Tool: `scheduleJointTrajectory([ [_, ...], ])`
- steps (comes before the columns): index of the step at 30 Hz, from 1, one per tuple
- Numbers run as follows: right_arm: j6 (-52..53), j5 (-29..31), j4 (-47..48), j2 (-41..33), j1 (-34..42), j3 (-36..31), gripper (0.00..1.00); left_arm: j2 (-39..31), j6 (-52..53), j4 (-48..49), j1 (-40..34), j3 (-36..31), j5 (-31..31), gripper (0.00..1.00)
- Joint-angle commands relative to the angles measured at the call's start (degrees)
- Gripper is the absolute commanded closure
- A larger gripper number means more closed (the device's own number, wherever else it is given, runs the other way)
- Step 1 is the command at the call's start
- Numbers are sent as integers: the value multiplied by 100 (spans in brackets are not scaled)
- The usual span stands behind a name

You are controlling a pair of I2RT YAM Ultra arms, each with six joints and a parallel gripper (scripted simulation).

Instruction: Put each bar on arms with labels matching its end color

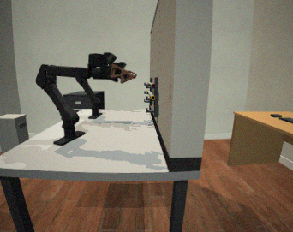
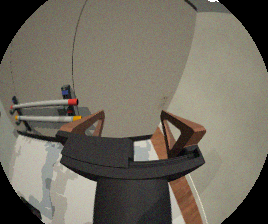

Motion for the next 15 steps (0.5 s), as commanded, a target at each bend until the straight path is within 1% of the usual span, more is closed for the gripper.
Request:
scheduleJointTrajectory([
  [1, -377, 217, 279, -213, 187, -141, 0, -199, 385, 134, -118, -133, -125, 0],
  [15, -1308, 724, 617, -490, 875, -655, 0, -396, 1277, 319, -375, -523, -420, 0],
])
